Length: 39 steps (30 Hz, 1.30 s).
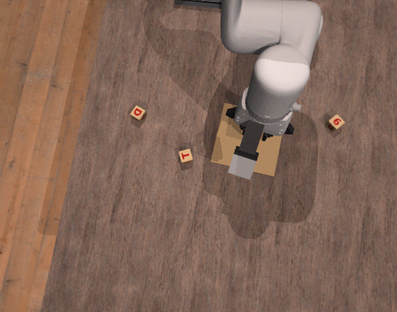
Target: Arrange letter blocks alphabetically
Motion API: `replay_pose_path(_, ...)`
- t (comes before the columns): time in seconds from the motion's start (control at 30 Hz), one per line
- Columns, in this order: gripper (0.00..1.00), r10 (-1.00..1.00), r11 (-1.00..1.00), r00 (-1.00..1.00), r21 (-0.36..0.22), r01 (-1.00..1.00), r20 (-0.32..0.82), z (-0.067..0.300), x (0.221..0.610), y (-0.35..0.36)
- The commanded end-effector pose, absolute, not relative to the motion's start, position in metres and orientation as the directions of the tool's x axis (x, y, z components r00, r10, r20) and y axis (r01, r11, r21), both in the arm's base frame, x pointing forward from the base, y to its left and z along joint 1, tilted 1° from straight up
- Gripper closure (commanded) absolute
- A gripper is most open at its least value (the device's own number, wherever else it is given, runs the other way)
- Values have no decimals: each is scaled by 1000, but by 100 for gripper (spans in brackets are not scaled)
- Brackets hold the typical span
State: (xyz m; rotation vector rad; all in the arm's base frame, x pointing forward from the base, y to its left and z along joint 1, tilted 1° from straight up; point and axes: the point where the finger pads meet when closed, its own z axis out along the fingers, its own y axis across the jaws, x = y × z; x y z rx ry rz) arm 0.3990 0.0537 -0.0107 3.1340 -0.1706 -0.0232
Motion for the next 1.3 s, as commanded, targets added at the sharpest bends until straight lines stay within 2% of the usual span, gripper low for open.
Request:
replay_pose_path(0.0, 58, -109, -994, 994, 3, -109, -11, -10, 400, 54)
replay_pose_path(0.1, 58, -109, -994, 994, 3, -109, -11, -10, 400, 54)
replay_pose_path(0.13, 79, -109, -994, 994, 3, -109, -11, -10, 400, 54)
replay_pose_path(1.27, 79, -109, -994, 994, 3, -109, -11, -10, 400, 54)
